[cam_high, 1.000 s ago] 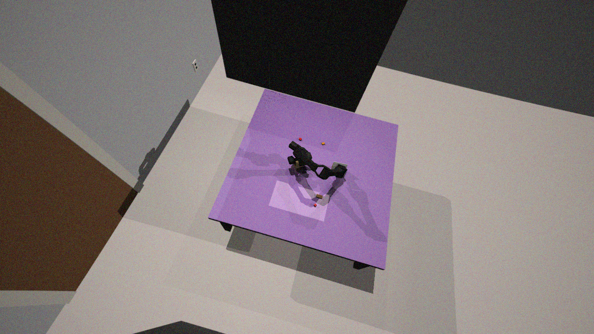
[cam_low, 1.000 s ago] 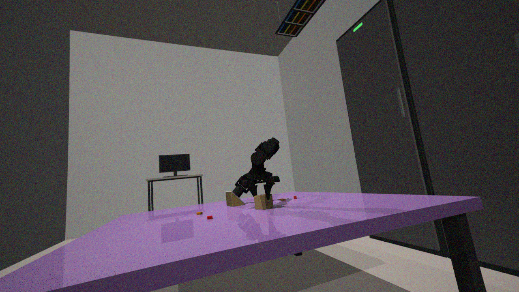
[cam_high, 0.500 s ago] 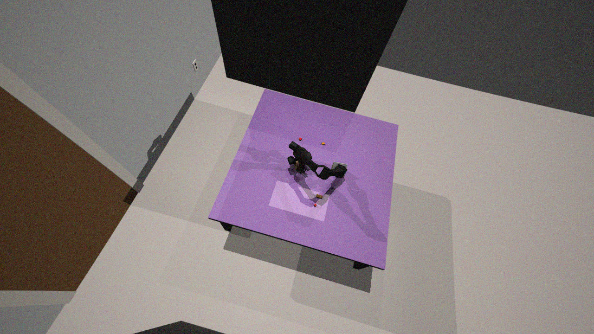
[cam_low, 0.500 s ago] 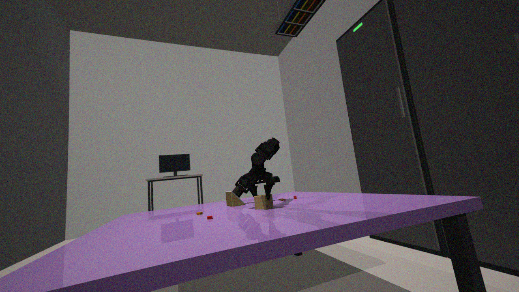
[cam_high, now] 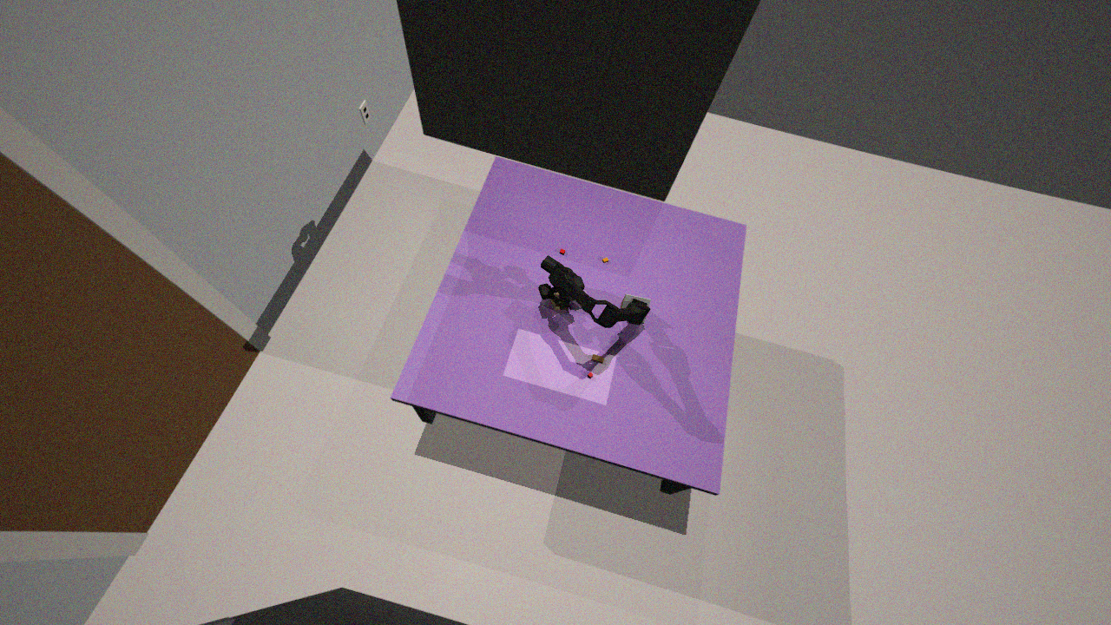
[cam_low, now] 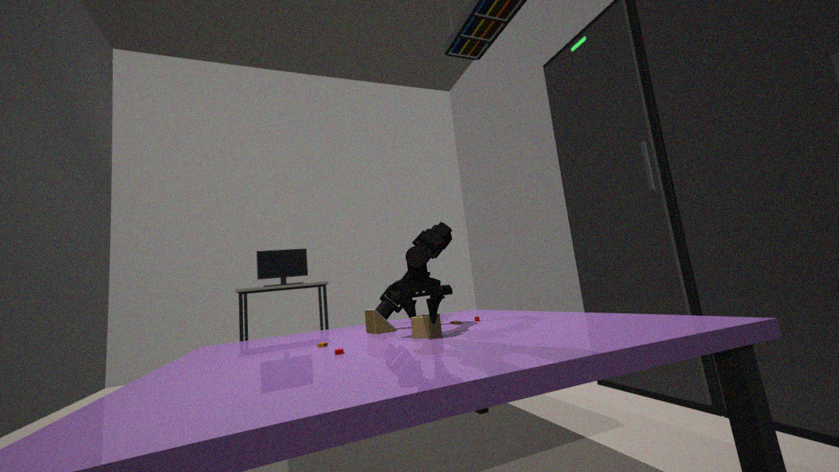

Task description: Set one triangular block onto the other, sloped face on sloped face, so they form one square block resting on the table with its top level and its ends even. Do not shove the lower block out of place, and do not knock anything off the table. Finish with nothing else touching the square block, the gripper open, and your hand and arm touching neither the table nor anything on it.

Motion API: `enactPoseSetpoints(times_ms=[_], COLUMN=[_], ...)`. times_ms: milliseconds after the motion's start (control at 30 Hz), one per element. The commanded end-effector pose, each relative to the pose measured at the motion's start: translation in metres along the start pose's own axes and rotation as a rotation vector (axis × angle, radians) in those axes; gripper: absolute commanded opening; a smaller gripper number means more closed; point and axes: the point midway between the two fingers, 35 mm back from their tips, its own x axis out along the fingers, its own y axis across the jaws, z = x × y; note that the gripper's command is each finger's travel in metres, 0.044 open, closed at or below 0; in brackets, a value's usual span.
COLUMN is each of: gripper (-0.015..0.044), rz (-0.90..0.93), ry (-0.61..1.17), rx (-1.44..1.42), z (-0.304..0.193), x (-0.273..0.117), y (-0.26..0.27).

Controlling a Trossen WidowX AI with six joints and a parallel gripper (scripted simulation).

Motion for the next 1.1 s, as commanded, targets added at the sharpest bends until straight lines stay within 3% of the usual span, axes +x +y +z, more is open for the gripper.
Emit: enactPoseSetpoints(times_ms=[0, 233, 533, 833, 1067], gripper=[0.0263, 0.0440, 0.0440, 0.0440, 0.0440], rz=[0.000, 0.000, 0.000, -0.013, -0.027], ry=[0.000, 0.000, 0.000, 0.004, 0.015], rx=[0.000, 0.000, 0.001, 0.059, 0.058], z=[0.000, 0.000, 0.000, -0.001, -0.001], x=[0.000, 0.000, -0.002, -0.107, -0.105], y=[0.000, 0.000, 0.000, 0.001, 0.000])
